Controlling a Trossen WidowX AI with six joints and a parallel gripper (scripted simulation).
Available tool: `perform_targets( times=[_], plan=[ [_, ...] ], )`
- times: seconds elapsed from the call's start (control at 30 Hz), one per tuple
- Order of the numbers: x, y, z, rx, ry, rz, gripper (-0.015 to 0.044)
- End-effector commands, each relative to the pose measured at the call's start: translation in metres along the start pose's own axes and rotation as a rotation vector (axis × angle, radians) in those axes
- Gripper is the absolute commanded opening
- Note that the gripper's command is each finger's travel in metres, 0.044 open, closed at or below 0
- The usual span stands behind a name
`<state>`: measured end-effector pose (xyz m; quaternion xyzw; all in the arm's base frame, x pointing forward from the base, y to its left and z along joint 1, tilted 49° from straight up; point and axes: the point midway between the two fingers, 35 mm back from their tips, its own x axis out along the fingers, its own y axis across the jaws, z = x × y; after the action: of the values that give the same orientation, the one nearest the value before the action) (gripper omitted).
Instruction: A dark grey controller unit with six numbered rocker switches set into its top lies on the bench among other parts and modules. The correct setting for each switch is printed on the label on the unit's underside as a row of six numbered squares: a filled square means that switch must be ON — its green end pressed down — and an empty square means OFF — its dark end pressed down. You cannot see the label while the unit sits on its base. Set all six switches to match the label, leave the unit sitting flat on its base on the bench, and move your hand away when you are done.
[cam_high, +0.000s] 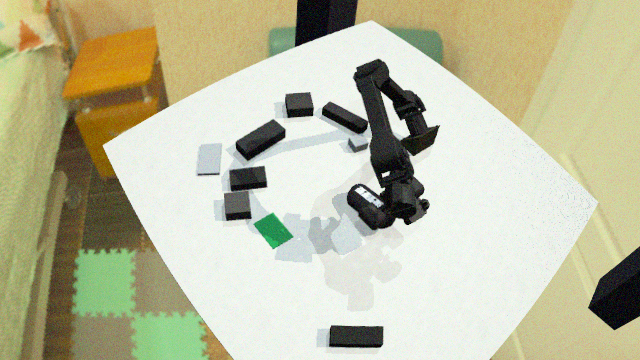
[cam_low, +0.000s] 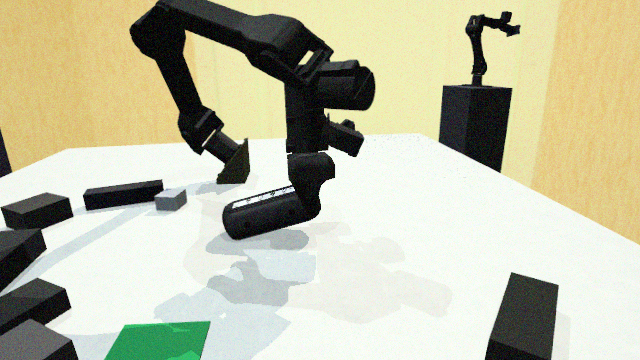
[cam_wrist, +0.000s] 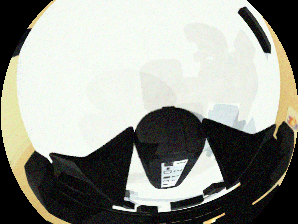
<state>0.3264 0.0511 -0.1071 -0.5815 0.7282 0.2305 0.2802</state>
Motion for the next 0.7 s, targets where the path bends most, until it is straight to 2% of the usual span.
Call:
perform_targets(
  times=[0.0, 0.67],
  plan=[
    [0.006, 0.002, -0.003, -0.007, 0.016, 0.005, 0.0338],
    [0.022, 0.002, 0.001, -0.007, 0.016, 0.005, 0.0338]
  ],
)
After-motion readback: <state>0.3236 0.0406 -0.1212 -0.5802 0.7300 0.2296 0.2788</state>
